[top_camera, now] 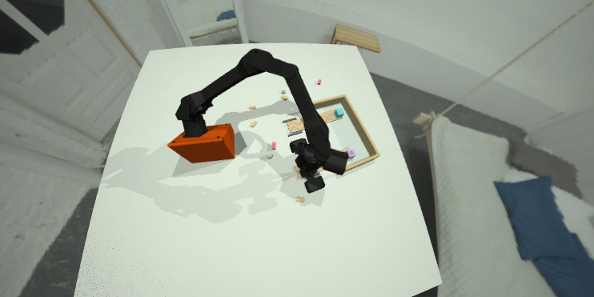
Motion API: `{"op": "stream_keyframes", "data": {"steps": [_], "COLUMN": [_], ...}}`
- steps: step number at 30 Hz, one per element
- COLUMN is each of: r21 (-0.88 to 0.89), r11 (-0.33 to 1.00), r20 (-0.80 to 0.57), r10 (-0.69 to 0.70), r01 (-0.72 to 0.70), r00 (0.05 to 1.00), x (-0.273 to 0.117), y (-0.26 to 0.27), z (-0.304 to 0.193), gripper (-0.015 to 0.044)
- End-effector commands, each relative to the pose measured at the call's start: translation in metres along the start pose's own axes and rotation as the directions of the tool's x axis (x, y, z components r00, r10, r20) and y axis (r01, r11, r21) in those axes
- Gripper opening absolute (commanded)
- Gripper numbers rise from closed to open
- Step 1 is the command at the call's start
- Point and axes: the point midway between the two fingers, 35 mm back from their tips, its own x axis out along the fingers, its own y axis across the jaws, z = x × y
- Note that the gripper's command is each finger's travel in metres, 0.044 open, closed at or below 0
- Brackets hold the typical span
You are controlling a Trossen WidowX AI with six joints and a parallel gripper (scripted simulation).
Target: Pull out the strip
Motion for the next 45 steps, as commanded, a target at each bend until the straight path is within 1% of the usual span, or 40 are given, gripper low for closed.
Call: {"op": "stream_keyframes", "data": {"steps": [1, 45], "r21": [0.01, 0.011], "r11": [1.0, 1.0], "r20": [-0.026, -0.028], "r10": [0.005, 0.004], "r01": [-0.005, -0.004], "r00": [1.0, 1.0], "x": [0.007, 0.006], "y": [0.001, 0.0], "z": [-0.016, -0.078], "gripper": [0.0, 0.0]}}
